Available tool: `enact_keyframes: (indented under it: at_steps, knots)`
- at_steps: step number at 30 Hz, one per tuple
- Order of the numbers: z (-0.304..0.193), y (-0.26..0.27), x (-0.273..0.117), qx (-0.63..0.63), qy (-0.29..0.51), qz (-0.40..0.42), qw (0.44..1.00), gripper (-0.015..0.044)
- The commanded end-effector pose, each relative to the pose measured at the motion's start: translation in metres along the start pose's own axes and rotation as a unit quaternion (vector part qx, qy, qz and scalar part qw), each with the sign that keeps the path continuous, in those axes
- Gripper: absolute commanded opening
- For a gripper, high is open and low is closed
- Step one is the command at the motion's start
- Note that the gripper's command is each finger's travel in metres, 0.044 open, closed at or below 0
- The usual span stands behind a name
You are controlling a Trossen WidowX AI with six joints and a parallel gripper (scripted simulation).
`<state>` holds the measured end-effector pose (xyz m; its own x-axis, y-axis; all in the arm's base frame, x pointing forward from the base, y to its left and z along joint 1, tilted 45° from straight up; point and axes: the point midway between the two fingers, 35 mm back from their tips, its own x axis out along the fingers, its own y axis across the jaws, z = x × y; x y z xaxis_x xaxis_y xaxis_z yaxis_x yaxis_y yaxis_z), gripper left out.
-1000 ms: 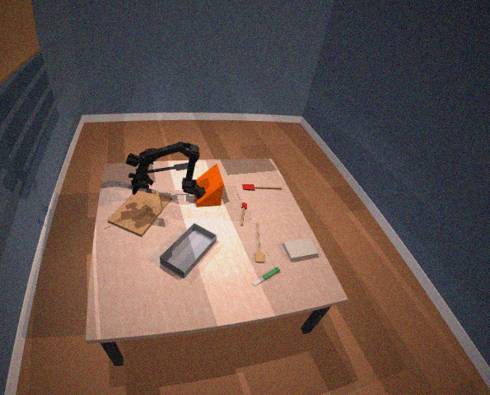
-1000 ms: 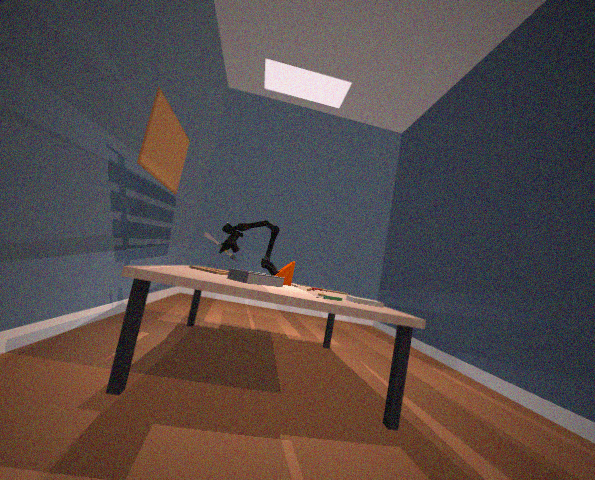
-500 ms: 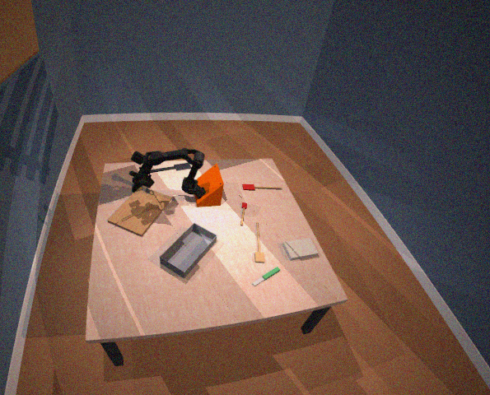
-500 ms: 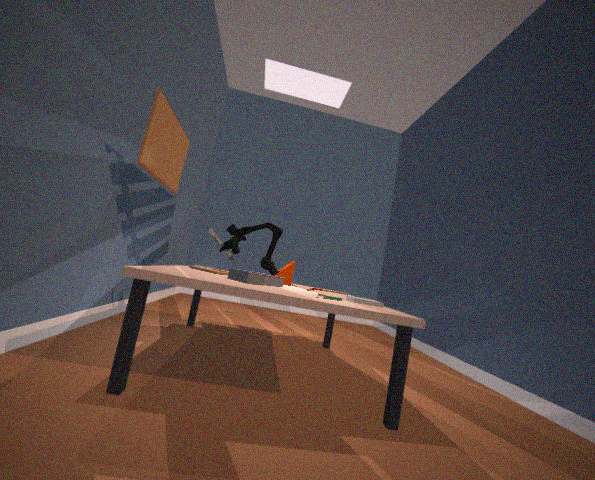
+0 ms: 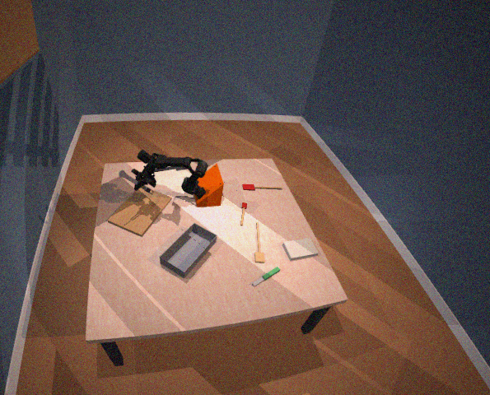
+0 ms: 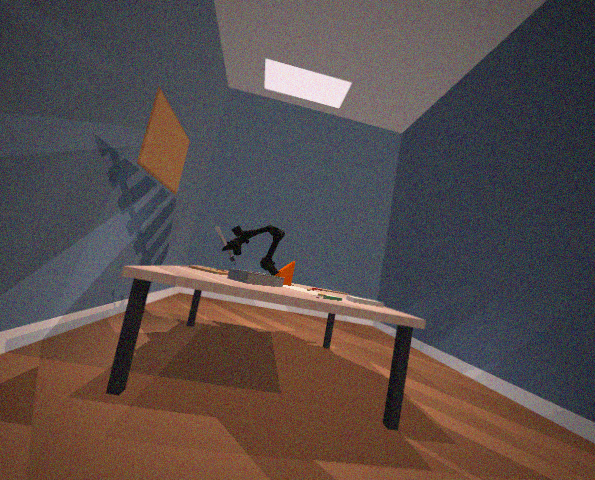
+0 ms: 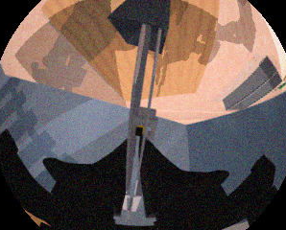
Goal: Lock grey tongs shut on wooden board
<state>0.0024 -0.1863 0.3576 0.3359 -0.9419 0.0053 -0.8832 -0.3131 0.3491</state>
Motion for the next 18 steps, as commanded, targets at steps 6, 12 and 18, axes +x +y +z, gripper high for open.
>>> enact_keyframes:
  at_steps: [6,12,18]
  knots:
    - [0.008,-0.011,-0.01,-0.063,0.019,-0.016,0.998,-0.015]
    - [0.012,-0.014,-0.013,-0.08,0.02,-0.021,0.996,-0.015]
    - [0.012,-0.014,-0.013,-0.08,0.02,-0.021,0.996,-0.015]
